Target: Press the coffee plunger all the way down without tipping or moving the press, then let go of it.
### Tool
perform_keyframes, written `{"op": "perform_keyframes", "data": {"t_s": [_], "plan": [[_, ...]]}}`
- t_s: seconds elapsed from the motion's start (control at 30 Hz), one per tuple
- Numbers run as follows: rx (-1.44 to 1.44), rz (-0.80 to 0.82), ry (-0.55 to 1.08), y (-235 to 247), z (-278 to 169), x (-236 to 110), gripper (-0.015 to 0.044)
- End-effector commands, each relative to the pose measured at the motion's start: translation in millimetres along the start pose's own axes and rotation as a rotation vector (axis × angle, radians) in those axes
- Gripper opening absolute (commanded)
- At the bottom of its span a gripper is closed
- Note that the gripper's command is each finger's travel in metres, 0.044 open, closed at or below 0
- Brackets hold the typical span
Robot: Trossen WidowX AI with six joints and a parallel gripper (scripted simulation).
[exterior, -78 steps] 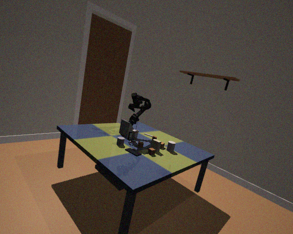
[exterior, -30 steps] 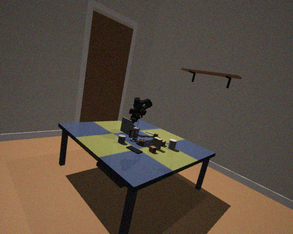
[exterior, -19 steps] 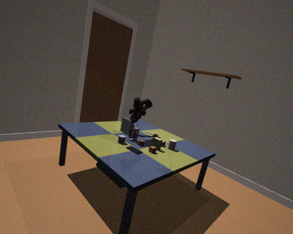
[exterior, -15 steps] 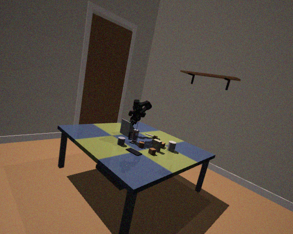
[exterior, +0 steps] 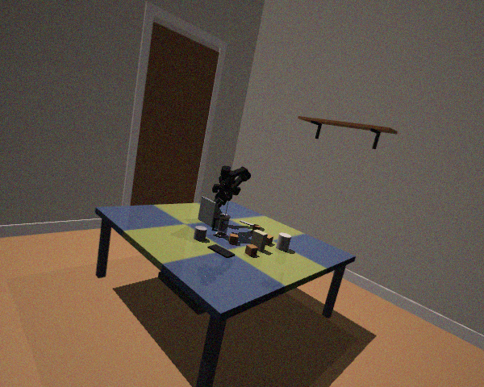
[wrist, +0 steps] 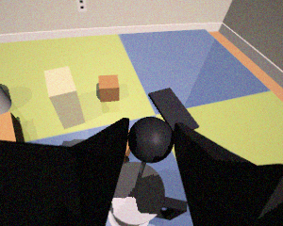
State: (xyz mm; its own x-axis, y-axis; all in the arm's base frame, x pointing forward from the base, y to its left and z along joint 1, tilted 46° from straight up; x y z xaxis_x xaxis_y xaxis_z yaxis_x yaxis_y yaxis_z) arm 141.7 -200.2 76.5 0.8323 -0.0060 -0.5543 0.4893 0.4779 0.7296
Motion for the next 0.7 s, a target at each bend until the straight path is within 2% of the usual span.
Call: {"op": "perform_keyframes", "data": {"t_s": [0.0,0.67], "plan": [[0.019,-0.011,0.031,-4.8,-15.9,9.2,0.012],[0.019,-0.014,0.033,-11.7,-40.9,30.4,0.012]]}}
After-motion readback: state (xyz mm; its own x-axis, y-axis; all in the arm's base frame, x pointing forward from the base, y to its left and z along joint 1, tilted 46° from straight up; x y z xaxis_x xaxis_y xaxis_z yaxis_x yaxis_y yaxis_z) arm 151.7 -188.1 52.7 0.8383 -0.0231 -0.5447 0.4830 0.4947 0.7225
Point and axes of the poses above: the point midway between the two fingers, 35 mm back from their tips, its own x axis out along the fingers, its own y axis across the jaws, z = x × y, the point moved 5 cm from there along -x, back along the fingers, and after that the axes turned 9 degrees about x, right-handed, at the moved point
